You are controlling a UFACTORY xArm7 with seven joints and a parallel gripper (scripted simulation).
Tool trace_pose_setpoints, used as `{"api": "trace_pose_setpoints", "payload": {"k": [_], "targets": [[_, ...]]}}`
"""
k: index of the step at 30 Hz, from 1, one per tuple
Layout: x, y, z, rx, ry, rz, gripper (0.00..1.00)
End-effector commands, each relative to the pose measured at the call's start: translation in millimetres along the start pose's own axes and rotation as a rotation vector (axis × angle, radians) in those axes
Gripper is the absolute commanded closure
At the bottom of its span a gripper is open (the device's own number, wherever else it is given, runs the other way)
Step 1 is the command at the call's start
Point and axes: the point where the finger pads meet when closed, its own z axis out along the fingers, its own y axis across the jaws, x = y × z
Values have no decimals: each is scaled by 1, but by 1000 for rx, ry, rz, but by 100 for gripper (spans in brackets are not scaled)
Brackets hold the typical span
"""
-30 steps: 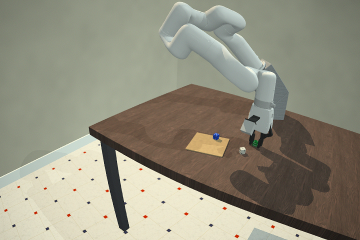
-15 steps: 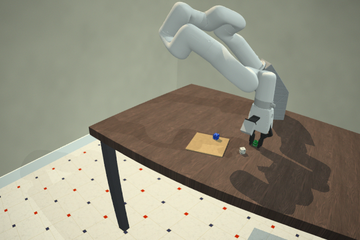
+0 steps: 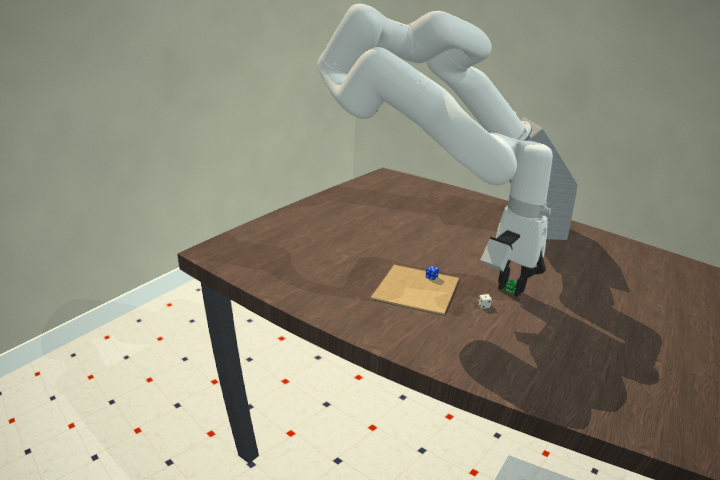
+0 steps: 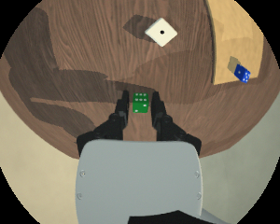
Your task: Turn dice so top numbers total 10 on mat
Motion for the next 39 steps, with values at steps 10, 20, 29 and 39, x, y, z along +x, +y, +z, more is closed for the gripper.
{"api": "trace_pose_setpoints", "payload": {"k": [10,20,29,39], "targets": [[0,-1,-1,3,2,-1,85],[0,-1,-1,3,2,-1,85],[0,-1,-1,3,2,-1,85],[0,-1,-1,3,2,-1,85]]}}
